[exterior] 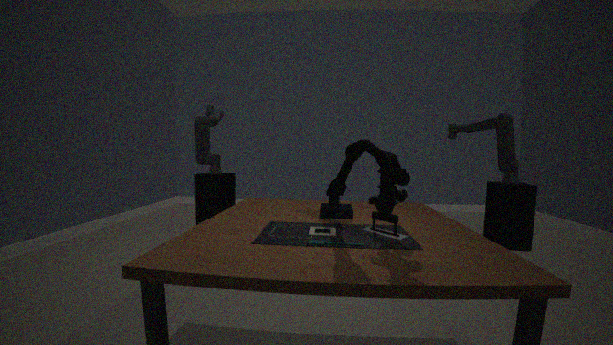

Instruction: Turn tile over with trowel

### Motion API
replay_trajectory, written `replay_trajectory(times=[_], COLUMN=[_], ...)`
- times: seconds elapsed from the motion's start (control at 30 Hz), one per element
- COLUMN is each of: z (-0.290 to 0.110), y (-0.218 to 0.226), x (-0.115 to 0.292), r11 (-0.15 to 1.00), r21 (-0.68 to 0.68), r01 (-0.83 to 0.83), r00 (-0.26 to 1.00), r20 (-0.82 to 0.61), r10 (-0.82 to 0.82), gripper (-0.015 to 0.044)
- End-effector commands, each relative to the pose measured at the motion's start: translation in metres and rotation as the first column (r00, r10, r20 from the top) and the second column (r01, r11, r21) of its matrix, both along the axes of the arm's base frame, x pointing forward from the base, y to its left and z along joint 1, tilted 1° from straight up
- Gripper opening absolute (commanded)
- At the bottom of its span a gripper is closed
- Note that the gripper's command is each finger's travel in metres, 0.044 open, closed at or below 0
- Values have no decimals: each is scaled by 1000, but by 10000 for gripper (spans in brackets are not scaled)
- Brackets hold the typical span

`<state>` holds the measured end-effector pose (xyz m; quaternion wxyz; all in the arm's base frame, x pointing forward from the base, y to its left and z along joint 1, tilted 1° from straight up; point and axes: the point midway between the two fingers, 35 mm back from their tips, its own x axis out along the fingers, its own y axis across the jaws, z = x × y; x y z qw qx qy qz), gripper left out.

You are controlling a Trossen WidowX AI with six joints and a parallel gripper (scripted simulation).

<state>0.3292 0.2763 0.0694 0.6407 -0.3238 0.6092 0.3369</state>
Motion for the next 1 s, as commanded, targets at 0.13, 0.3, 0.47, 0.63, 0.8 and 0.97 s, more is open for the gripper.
replay_trajectory(times=[0.13, 0.3, 0.47, 0.63, 0.8, 0.97], z=[0, 0, 0, 0, 42, 45], y=[0, 0, 0, 0, -3, -4], x=[0, 0, 0, 0, -3, -4], r11=[1000, 1000, 1000, 1000, 1000, 1000], r21=[0, 0, 0, 0, -1, -1], r01=[-10, -10, -10, -10, -30, -31], r00=[1000, 1000, 1000, 1000, 1000, 1000], r20=[1, 1, 1, 1, 2, 2], r10=[10, 10, 10, 10, 30, 31], gripper=[270, 270, 270, 270, 270, 270])
